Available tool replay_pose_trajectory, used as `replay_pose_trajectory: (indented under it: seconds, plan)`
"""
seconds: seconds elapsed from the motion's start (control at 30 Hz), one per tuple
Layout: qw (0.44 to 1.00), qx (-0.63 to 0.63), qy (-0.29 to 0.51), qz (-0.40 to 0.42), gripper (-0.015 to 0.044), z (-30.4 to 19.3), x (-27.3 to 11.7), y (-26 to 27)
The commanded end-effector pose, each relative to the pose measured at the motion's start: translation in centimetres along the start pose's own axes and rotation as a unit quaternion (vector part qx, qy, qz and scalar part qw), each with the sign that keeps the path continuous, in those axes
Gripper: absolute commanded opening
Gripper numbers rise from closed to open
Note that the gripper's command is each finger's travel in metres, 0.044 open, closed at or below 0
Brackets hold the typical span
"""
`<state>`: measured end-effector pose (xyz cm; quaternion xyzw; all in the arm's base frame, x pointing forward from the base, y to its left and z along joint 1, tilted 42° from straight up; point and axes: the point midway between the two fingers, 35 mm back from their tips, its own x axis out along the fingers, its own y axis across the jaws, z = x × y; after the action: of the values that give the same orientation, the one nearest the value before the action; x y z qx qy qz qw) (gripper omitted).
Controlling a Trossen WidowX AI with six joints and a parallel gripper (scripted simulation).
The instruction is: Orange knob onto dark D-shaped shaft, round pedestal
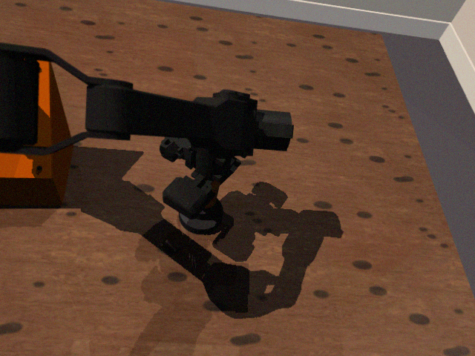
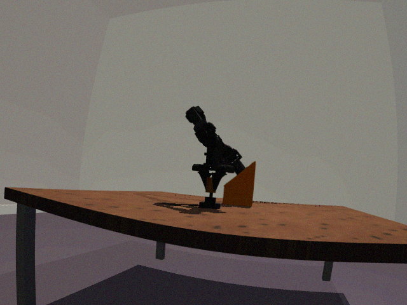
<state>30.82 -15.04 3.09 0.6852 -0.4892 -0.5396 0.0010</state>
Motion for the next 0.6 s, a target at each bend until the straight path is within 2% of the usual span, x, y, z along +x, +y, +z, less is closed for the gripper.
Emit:
replay_pose_trajectory:
  seconds: [0.0,0.17,0.57]
  plan:
    - [1.0,-0.026,0.003,-0.001,0.0,-0.1,-0.36,-0.07]
    - [0.995,-0.104,0.003,-0.001,0.0,0.14,-0.38,0.0]
    - [0.995,-0.104,0.003,0.0,0.0,0.51,0.18,0.09]
